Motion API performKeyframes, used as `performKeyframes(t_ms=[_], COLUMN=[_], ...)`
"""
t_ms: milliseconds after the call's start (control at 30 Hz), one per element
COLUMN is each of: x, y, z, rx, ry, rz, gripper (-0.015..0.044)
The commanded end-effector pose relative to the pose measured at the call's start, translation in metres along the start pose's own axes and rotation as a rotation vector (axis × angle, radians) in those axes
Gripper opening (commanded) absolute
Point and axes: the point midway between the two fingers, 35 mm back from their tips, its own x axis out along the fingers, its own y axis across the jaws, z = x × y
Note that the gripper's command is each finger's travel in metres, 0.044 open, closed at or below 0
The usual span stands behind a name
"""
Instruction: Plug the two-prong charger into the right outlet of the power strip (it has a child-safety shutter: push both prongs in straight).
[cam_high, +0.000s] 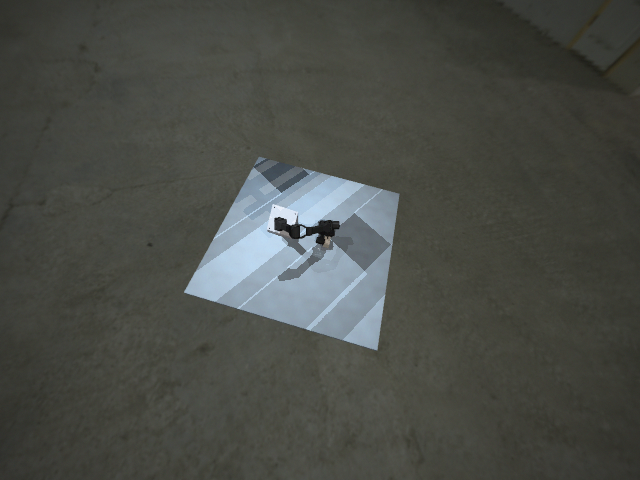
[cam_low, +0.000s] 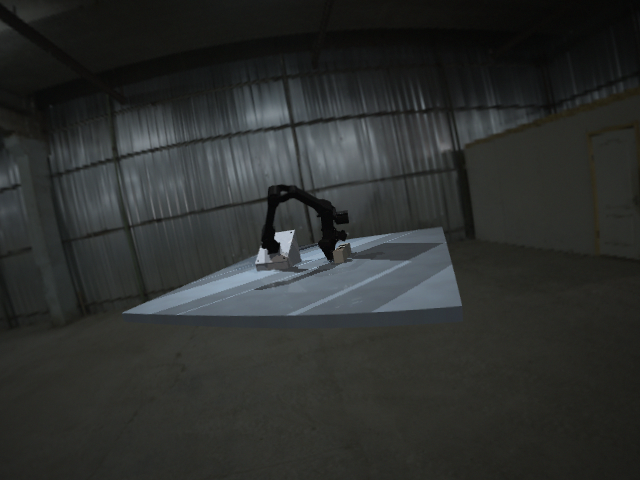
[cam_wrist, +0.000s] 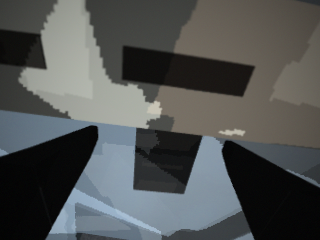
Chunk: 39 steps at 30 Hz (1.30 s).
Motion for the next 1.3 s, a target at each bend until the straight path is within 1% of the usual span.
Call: performKeyframes(t_ms=[0,500,1267], x=[0.000,0.000,0.002], y=[0.000,0.000,0.001], z=[-0.002,-0.007,-0.032], rx=[0.004,0.008,0.007], ry=[-0.005,-0.011,-0.010], rz=[-0.005,-0.006,-0.006], gripper=[0.0440,0.0440,0.0440])
